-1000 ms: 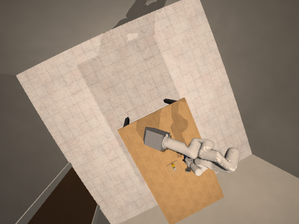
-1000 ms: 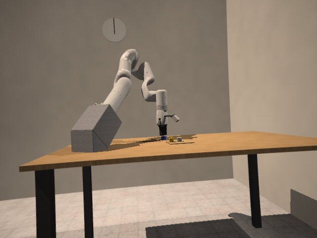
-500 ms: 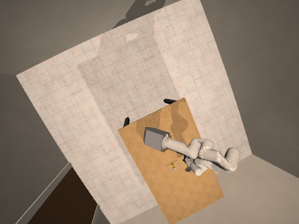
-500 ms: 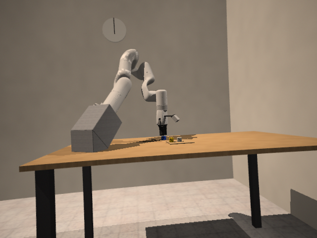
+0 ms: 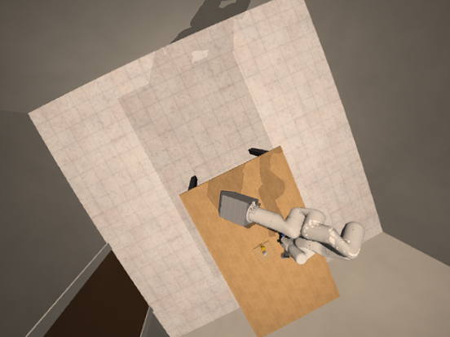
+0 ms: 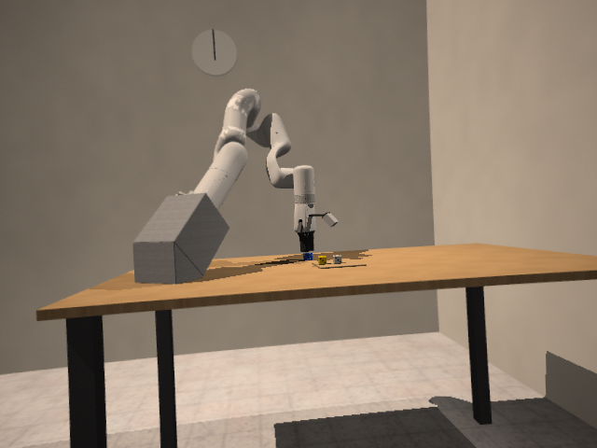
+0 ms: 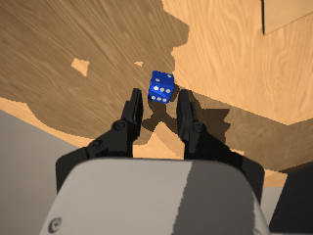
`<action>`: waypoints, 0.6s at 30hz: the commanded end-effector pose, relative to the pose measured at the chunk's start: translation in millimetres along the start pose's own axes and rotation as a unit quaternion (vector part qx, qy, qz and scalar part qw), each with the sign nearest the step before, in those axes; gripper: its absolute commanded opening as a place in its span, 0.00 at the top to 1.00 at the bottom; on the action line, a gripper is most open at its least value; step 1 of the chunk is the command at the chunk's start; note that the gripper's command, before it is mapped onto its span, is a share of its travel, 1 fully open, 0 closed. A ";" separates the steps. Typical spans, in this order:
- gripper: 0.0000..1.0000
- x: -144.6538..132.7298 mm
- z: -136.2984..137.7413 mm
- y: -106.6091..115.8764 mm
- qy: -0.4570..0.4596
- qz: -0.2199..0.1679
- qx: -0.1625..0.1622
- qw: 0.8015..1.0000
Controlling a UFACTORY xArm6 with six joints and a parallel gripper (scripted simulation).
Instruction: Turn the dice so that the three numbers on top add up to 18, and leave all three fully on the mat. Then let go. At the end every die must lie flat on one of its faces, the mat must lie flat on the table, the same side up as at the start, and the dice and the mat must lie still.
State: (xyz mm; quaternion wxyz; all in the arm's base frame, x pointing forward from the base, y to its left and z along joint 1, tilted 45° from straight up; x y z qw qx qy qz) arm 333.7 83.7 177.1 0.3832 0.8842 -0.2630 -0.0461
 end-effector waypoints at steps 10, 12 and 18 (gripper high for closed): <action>0.58 0.5 -0.4 -10.1 0.000 0.001 0.000 1.000; 0.58 0.5 -0.4 -13.6 0.000 0.001 0.000 1.000; 0.58 0.5 -0.4 -23.6 0.000 0.001 0.000 1.000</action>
Point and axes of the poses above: the point where the finger pads meet when closed, its own y axis back along the fingers, its own z axis across the jaws, x = y × z, the point moved 7 cm from there along y, back along the fingers, and after that the axes turned 7 degrees about y, right-handed, at the moved point
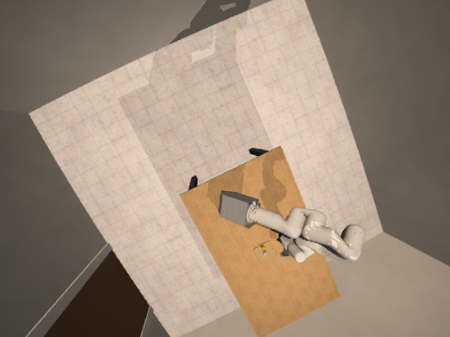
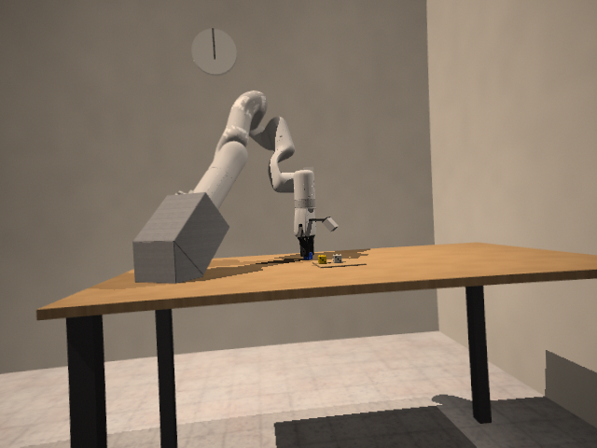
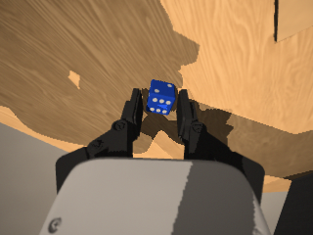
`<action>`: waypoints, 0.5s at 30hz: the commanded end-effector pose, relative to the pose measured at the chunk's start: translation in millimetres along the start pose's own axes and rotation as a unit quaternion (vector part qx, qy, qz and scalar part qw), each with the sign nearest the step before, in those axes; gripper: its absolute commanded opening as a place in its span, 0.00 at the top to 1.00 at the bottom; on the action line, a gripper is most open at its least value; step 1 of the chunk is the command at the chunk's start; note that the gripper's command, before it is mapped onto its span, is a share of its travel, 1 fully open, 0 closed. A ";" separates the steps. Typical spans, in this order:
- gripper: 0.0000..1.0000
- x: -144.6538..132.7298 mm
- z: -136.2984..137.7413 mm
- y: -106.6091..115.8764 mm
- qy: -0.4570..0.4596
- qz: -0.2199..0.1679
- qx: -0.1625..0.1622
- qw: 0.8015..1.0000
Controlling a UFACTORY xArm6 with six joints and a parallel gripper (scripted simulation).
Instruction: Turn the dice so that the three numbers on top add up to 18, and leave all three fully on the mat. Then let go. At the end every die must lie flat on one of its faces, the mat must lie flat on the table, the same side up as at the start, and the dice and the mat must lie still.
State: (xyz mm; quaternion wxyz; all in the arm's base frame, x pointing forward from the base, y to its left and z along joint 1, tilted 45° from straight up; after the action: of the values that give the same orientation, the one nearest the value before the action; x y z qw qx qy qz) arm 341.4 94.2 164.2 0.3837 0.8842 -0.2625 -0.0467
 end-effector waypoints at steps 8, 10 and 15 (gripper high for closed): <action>0.58 0.7 -0.4 -10.0 0.000 0.001 0.001 1.000; 0.58 0.7 -0.4 -10.3 0.000 0.001 0.001 1.000; 0.58 0.7 -0.4 -10.3 0.000 0.001 0.001 1.000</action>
State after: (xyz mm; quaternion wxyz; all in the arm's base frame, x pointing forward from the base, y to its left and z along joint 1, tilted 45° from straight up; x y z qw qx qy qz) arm 346.1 100.0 156.9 0.3832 0.8842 -0.2630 -0.0461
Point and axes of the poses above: the point where the finger pads meet when closed, its own y axis back along the fingers, its own z axis across the jaws, x = y × z, the point moved 7 cm from there along y, back along the fingers, and after that the axes turned 7 degrees about y, right-handed, at the moved point
